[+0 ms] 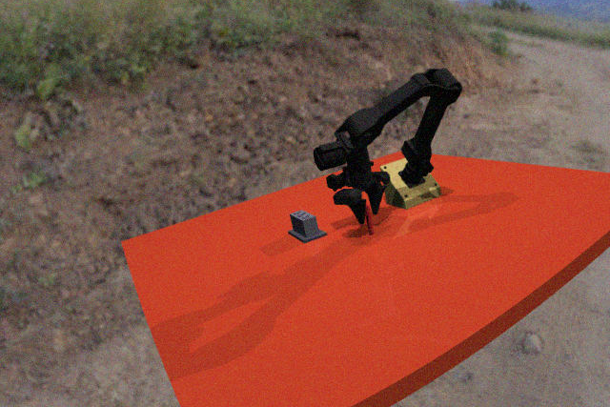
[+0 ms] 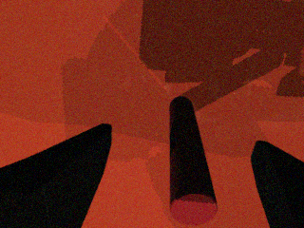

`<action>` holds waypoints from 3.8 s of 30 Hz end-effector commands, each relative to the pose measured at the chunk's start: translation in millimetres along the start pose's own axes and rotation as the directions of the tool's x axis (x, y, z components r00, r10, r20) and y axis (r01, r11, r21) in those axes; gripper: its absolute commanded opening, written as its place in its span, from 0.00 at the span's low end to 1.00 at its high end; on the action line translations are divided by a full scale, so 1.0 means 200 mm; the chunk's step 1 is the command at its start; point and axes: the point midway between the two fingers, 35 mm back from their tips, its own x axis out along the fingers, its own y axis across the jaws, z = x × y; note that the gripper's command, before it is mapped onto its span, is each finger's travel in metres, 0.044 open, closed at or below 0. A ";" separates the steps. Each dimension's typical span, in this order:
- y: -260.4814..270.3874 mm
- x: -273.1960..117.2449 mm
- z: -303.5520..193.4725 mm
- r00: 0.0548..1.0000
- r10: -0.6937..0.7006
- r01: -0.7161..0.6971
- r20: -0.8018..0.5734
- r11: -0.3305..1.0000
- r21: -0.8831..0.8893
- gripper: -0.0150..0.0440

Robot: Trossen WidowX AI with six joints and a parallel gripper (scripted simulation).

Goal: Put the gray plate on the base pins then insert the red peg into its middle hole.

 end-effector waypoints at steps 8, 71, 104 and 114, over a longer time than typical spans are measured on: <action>0.00 0.01 0.00 1.000 0.001 -0.001 -0.007 1.000 0.005 0.28; 0.12 -0.39 0.35 1.000 -0.004 0.004 0.004 1.000 0.010 0.25; 0.13 -0.38 0.86 1.000 -0.002 0.002 0.007 1.000 0.004 0.25; 0.11 -0.37 1.01 1.000 0.000 0.000 0.006 1.000 0.001 0.25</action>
